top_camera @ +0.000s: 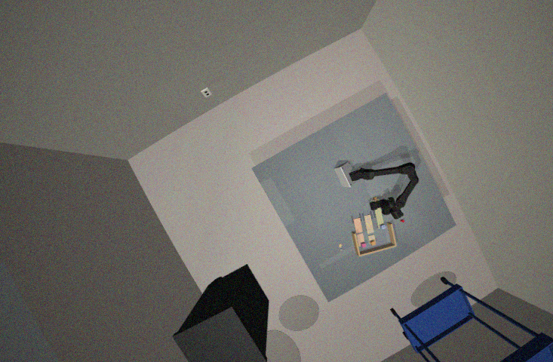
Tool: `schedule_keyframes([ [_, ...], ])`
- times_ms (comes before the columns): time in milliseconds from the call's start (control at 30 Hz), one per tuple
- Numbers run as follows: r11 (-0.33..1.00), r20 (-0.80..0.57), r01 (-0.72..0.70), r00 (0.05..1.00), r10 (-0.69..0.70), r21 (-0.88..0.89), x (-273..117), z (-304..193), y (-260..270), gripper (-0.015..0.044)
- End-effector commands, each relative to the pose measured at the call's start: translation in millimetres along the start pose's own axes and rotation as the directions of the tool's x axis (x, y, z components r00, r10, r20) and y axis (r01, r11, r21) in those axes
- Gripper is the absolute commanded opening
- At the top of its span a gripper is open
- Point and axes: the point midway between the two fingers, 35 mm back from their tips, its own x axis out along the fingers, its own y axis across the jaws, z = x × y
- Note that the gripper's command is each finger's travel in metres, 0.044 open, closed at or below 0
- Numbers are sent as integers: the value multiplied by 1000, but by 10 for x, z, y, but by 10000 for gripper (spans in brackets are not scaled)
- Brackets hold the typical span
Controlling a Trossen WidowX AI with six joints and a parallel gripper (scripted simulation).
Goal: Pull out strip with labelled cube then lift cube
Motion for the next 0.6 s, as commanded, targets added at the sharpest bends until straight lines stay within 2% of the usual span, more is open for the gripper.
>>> schedule_keyframes([
  [0, 1000, -31, 9, 999, -9, 12, 70, -139, -27, 0],
  [567, 1000, -32, 9, 999, -9, 13, 64, -399, -29, 0],
])
